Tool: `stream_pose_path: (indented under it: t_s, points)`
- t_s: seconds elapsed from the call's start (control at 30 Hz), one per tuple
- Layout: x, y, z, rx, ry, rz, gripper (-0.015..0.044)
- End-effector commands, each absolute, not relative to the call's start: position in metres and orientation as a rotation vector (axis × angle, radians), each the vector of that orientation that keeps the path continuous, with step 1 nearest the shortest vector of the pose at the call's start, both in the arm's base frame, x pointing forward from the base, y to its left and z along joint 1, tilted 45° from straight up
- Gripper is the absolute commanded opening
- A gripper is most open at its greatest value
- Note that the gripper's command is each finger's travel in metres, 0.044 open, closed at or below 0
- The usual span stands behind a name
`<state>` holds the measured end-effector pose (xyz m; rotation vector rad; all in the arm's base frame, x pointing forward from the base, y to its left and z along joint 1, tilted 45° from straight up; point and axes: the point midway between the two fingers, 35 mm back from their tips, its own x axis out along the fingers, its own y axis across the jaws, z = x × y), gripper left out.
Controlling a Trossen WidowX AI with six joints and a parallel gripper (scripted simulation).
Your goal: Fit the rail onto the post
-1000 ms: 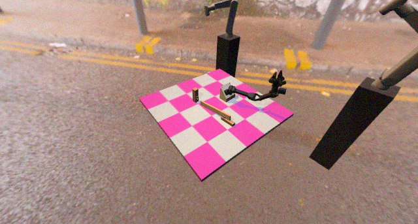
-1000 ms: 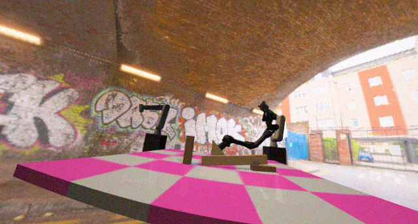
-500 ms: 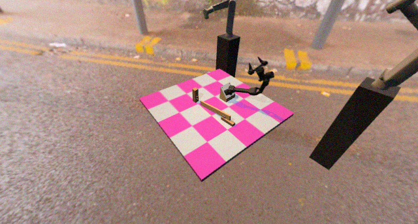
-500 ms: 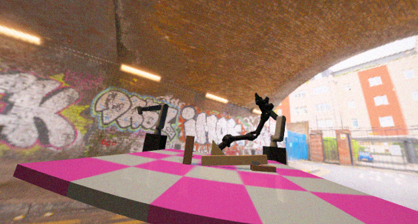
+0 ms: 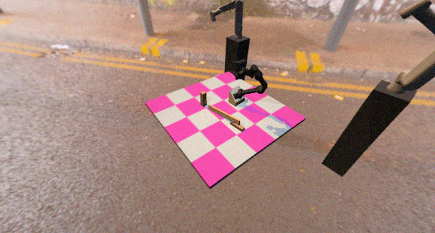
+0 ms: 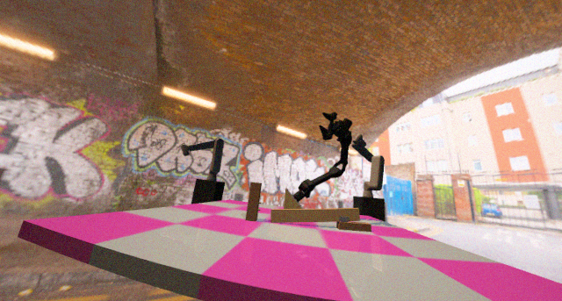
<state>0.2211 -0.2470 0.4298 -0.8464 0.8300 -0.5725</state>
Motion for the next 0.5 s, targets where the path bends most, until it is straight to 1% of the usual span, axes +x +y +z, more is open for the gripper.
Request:
stream_pose_path:
  t_s: [0.0,0.27,0.47]
  points:
    - [0.253,-0.25,0.381,-0.887,0.913,-0.358,0.044]
    - [0.307,-0.24,0.274,-0.942,1.018,0.081,0.044]
    - [0.335,-0.212,0.186,-0.952,1.035,0.473,0.044]
